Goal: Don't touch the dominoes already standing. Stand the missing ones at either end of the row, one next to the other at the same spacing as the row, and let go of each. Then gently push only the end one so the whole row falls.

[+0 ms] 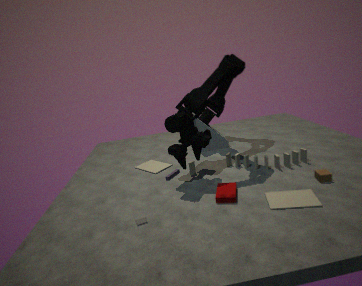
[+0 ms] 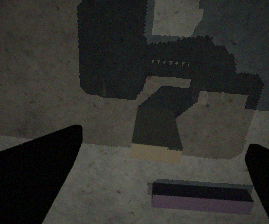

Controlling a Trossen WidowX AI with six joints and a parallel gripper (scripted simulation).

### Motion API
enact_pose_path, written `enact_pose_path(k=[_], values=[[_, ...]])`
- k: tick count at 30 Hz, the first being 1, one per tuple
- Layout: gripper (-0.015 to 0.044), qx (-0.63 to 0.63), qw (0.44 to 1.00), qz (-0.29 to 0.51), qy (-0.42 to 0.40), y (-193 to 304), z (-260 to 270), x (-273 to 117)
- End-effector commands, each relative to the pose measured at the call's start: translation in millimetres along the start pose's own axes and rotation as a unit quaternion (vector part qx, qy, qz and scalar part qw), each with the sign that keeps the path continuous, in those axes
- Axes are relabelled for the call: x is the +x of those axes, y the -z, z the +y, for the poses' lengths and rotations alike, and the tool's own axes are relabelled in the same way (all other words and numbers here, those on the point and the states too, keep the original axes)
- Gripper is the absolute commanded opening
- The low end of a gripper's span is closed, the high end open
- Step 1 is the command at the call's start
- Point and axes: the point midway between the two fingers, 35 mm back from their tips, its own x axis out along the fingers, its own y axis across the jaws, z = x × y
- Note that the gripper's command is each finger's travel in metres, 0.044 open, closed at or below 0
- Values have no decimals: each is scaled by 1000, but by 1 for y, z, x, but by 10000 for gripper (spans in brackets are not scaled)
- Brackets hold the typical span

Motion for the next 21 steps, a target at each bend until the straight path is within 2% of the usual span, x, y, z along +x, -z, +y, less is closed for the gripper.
enact_pose_path(k=[1, 8, 21], values=[[440, 5, 1000, 0, -7, 2, 4, 12], [440, 5, 1000, 0, -7, 2, 4, 16], [107, 5, 1000, 0, -7, 2, 4, 16]])
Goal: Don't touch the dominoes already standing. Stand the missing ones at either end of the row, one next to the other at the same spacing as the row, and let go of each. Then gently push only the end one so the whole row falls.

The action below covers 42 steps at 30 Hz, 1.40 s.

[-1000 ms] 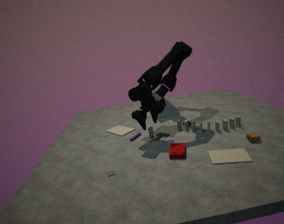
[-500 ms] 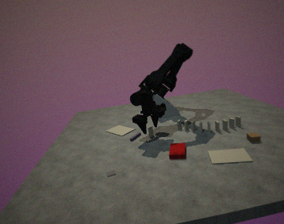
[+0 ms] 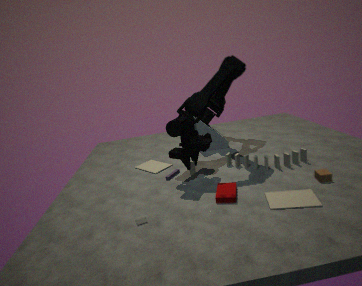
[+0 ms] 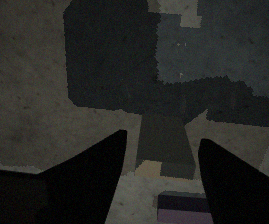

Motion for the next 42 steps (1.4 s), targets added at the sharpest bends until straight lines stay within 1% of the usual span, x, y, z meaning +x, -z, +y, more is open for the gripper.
enact_pose_path(k=[1, 10, 12, 16, 20, 29, 34, 39, 42], values=[[107, 3, 1000, -1, -2, 0, 0, 2], [107, 3, 1000, -1, -1, 0, 0, -1], [107, 3, 1000, 0, 1, 0, -4, -21], [107, 2, 1000, 3, 3, 0, -8, -89], [107, 1, 1000, 2, 1, 1, -2, -131], [107, -1, 1000, 4, 1, -3, 6, -136], [107, -8, 1000, 12, 2, -31, 58, -141], [107, -2, 1000, 2, -2, -55, 112, -135], [107, -1, 1000, 0, -3, -58, 119, -134]])
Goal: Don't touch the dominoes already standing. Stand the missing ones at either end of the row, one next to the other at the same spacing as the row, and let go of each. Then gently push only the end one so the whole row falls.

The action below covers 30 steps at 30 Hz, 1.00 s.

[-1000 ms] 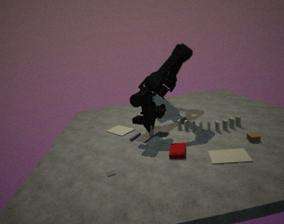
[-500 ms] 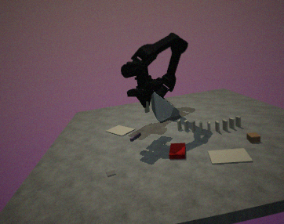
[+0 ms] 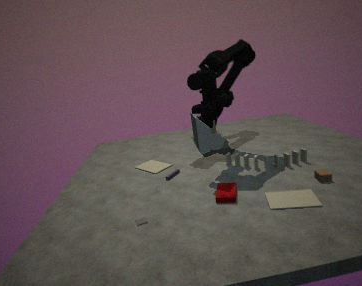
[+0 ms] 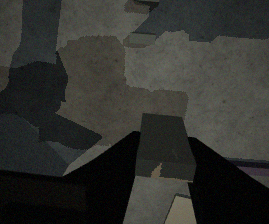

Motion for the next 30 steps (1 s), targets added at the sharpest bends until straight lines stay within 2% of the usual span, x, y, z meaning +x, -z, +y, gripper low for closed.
enact_pose_path(k=[1, 7, 30], values=[[107, 7, 1000, -4, -4, -5, 21, 4], [107, 8, 1000, -4, -4, -6, 20, 8], [107, 7, 1000, -6, -5, -8, 22, 132]])
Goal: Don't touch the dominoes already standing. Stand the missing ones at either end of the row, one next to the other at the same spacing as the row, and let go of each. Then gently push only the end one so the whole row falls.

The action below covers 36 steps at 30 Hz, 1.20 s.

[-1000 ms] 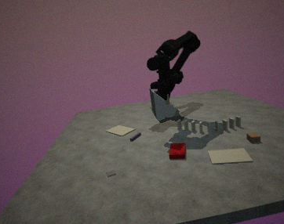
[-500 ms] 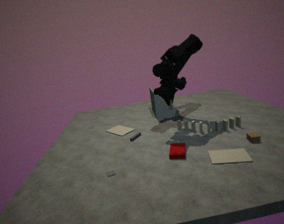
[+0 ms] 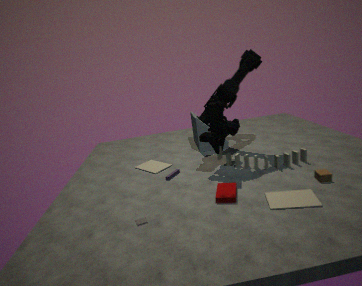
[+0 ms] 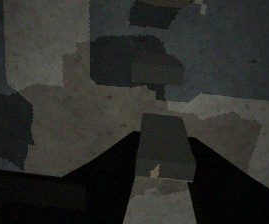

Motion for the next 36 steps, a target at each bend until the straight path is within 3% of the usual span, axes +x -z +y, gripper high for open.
enact_pose_path(k=[1, 15, 28, 32, 36], values=[[107, 6, 1000, -1, -9, 4, 8, 23], [107, 6, 1000, -1, -10, 4, 8, 24], [440, 6, 1000, -1, -10, 4, 8, 24], [440, 6, 1000, 0, -8, 3, 5, 15], [440, 5, 1000, 4, -3, 2, -3, -47]])
